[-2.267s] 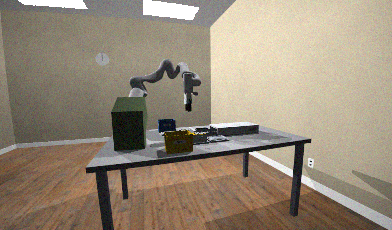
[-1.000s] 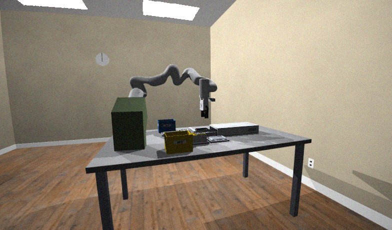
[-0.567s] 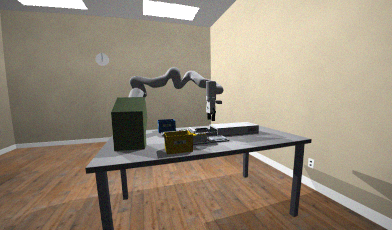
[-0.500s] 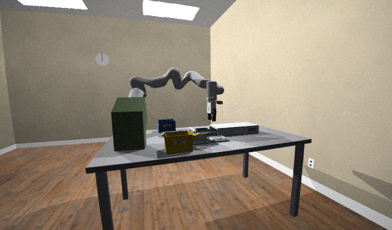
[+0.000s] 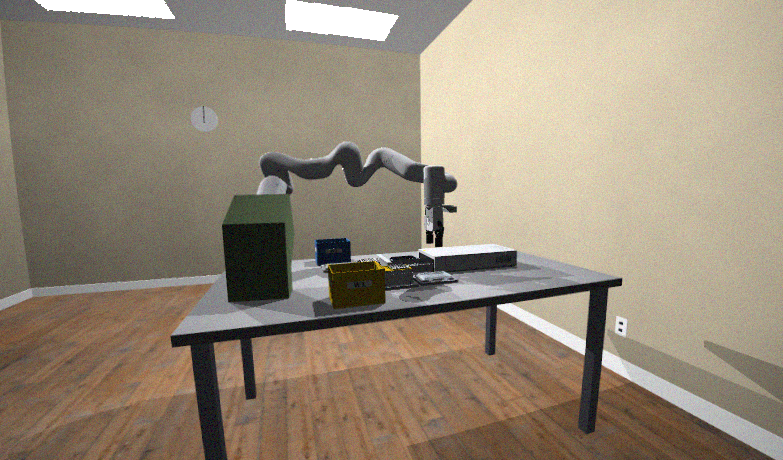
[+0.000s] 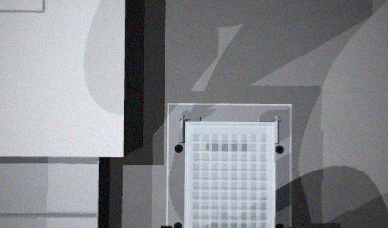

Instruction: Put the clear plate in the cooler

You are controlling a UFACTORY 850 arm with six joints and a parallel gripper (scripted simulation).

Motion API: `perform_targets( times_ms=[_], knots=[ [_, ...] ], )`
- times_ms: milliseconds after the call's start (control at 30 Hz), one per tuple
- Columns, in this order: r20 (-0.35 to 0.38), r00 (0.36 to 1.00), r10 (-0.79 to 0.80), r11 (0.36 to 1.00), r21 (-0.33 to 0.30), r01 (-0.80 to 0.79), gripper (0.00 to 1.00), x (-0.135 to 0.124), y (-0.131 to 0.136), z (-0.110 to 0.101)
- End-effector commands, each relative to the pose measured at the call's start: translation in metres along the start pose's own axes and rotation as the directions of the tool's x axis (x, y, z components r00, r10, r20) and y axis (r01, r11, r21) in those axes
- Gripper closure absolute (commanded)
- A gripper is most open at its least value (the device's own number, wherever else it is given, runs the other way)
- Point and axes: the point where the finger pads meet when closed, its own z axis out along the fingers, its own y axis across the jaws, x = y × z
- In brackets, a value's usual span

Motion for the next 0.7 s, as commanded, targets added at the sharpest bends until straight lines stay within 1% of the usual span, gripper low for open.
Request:
perform_targets(
  times_ms=[0,267,667],
  knots=[
    [-0.001,1.000,-0.001,1.000,0.000,0.001,0.00,0.001,0.000,-0.001],
    [-0.001,1.000,-0.001,1.000,0.000,0.001,0.00,0.001,0.000,-0.001],
    [-0.001,1.000,-0.001,1.000,0.000,0.001,0.00,0.001,0.000,0.015]
  ],
)
